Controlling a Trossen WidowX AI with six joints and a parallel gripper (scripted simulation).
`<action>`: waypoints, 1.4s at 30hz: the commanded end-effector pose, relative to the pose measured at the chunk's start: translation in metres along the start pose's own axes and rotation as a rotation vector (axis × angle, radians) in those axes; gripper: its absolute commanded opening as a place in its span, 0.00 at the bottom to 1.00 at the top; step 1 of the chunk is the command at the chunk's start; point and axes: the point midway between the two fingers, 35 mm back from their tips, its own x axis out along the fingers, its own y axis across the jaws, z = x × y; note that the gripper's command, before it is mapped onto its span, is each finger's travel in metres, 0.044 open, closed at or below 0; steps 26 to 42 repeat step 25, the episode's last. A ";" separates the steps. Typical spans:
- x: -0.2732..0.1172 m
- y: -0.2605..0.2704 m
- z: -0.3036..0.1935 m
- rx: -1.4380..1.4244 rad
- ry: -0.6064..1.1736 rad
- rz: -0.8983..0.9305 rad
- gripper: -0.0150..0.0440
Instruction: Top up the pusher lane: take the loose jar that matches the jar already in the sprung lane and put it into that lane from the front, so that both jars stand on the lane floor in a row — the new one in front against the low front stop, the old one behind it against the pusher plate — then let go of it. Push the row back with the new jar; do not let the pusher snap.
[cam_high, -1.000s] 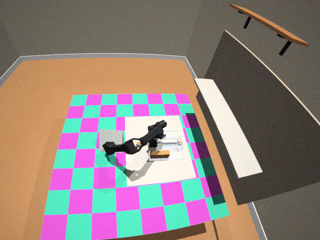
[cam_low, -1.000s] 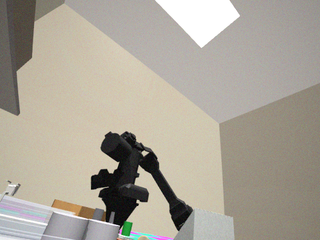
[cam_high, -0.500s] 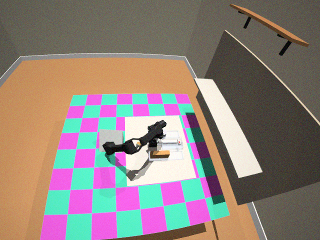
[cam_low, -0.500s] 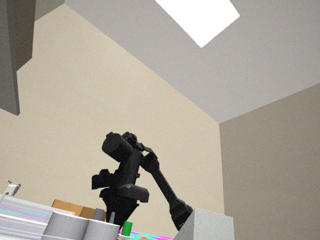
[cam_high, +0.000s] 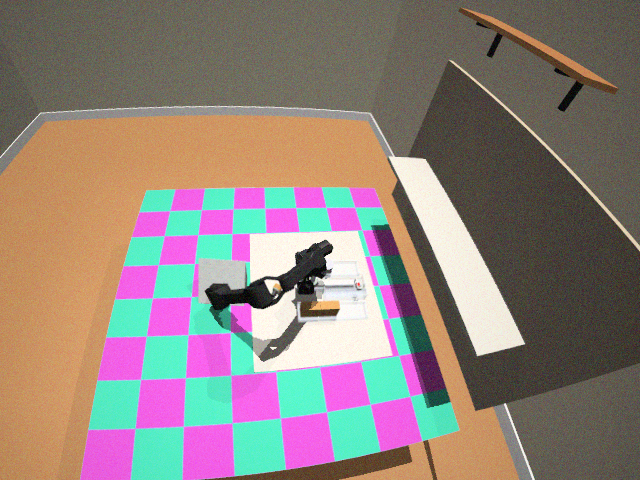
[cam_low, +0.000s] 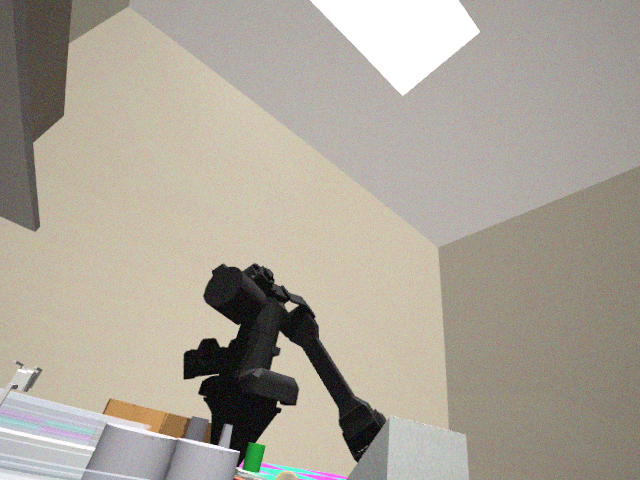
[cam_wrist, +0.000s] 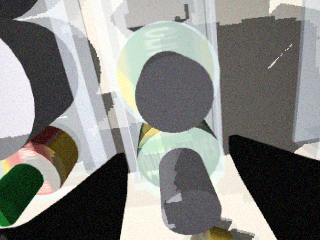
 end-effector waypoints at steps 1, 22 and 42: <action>-0.004 0.000 0.000 0.003 -0.002 -0.001 0.76; -0.022 0.003 -0.032 0.001 0.000 0.001 0.76; -0.022 0.003 -0.042 0.000 0.000 0.001 0.76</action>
